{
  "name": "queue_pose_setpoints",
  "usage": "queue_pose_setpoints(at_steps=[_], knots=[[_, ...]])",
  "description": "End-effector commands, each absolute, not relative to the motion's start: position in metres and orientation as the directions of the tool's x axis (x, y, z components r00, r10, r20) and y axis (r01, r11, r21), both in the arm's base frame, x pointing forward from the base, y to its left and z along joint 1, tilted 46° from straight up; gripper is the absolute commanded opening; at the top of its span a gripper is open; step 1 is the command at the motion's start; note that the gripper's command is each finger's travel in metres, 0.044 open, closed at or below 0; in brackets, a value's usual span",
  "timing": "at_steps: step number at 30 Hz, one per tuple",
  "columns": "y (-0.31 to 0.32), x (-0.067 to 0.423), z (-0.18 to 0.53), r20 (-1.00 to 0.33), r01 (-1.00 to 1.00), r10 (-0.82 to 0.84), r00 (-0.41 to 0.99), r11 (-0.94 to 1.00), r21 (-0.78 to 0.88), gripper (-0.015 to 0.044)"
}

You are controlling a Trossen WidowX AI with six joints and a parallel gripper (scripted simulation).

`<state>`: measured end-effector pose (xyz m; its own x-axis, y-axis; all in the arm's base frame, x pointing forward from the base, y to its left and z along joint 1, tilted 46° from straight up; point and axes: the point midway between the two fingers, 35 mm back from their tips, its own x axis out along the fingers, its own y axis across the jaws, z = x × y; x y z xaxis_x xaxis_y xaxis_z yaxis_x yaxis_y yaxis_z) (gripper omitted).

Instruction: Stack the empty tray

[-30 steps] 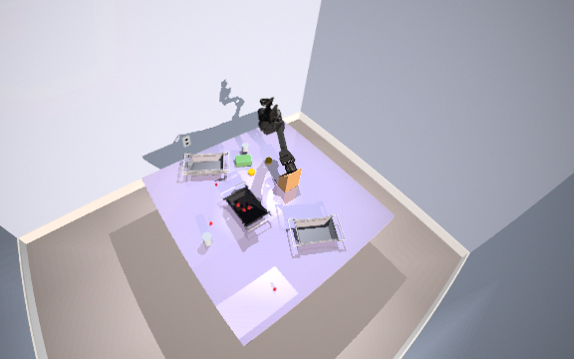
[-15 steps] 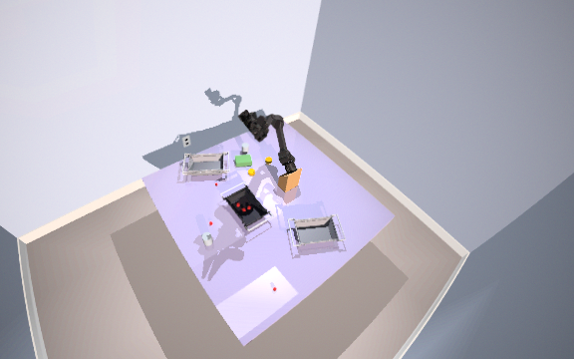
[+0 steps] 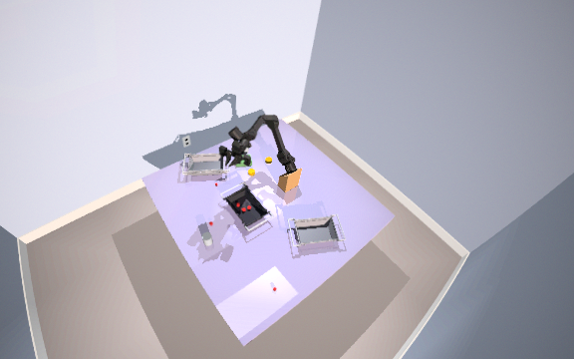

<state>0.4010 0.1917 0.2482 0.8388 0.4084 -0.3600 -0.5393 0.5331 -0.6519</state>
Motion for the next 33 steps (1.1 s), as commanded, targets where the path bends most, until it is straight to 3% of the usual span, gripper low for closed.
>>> queue_pose_setpoints(at_steps=[1, 10, 18, 33], knots=[[0.132, 0.425, 0.198, -0.575, -0.488, 0.117, 0.809, 0.679, -0.548, 0.0083], [0.025, 0.42, 0.136, -0.769, -0.249, -0.357, 0.53, 0.801, -0.544, 0.0083], [-0.066, 0.386, 0.117, -0.712, -0.063, -0.685, 0.153, 0.712, -0.699, 0.0083], [-0.079, 0.382, 0.113, -0.691, -0.052, -0.715, 0.109, 0.69, -0.722, 0.0083]])
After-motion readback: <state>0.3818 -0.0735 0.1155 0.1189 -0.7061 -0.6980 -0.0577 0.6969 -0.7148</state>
